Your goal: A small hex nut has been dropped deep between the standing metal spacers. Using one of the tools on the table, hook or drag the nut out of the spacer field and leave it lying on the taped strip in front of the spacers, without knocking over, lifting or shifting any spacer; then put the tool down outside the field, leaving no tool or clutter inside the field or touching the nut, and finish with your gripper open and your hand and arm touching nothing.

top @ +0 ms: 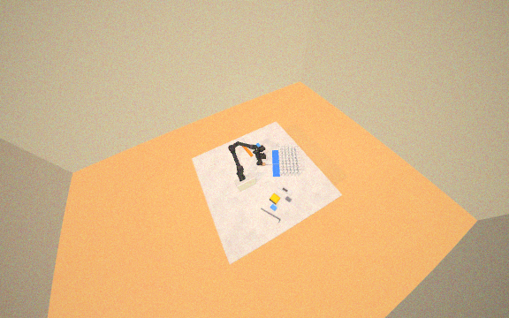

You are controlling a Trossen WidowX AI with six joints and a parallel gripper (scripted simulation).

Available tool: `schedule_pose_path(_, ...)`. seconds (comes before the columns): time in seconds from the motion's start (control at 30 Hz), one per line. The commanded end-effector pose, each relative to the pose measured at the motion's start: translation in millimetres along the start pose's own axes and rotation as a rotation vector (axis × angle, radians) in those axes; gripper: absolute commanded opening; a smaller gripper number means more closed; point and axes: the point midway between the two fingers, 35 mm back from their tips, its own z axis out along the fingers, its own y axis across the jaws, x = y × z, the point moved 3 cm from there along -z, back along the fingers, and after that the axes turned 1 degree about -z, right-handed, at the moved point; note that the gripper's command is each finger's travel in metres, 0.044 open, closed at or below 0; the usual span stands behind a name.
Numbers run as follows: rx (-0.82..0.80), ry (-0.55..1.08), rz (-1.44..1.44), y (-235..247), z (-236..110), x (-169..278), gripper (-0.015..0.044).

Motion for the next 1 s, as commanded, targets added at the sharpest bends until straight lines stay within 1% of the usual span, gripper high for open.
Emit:
schedule_pose_path(0.0, -0.007, -0.016, -0.004, 2, -3, -7, 0.0000)
schedule_pose_path(0.97, -0.007, -0.018, -0.005, 3, 2, -25, 0.0000)
